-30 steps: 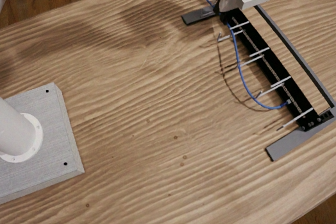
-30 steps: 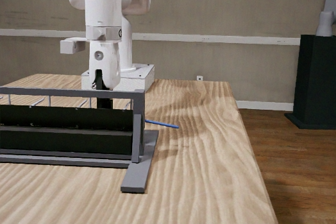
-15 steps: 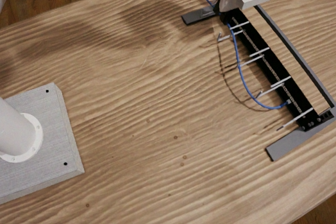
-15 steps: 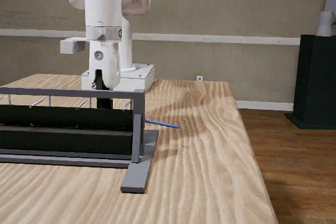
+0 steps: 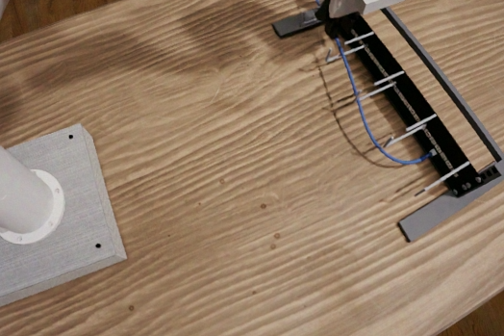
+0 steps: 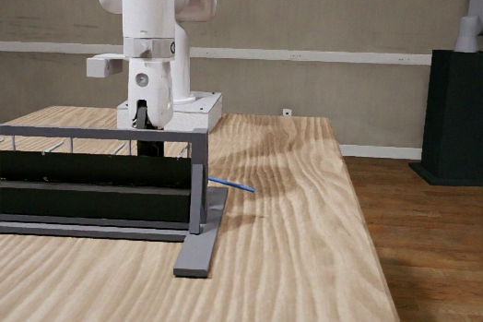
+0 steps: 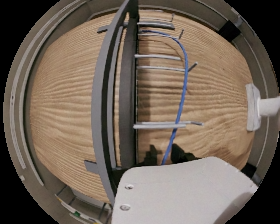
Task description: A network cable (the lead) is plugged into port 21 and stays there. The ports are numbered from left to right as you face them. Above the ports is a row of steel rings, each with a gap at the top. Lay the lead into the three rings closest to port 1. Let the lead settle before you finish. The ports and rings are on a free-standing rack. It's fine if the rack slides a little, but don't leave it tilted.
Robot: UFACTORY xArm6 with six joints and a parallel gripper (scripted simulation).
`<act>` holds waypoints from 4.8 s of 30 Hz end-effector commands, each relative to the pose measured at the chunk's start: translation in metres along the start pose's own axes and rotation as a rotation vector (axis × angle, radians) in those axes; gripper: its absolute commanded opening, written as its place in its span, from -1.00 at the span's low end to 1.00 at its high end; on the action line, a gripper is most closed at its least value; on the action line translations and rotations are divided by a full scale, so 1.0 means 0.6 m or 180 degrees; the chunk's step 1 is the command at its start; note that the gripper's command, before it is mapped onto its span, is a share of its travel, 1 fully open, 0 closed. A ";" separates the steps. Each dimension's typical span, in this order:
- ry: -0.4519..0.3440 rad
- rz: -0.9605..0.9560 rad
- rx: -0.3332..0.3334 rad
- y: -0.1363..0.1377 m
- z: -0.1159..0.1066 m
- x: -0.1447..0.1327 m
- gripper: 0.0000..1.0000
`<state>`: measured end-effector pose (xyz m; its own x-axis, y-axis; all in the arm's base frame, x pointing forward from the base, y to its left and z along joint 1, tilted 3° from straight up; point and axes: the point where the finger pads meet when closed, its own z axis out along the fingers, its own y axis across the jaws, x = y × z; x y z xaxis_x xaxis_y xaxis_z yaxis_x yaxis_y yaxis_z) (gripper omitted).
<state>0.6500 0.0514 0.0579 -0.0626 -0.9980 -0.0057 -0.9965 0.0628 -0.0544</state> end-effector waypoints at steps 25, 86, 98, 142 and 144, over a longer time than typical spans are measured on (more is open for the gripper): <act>-0.0002 0.0000 0.0018 -0.003 -0.005 0.000 -0.33; -0.0002 0.0000 0.0018 -0.002 -0.135 0.000 -1.00; -0.0002 0.0000 0.0018 -0.002 -0.135 0.000 -1.00; -0.0002 0.0000 0.0018 -0.002 -0.135 0.000 -1.00; -0.0002 0.0000 0.0018 -0.002 -0.135 0.000 -1.00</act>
<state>0.6456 0.0512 0.1361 -0.0626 -0.9980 -0.0057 -0.9965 0.0628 -0.0543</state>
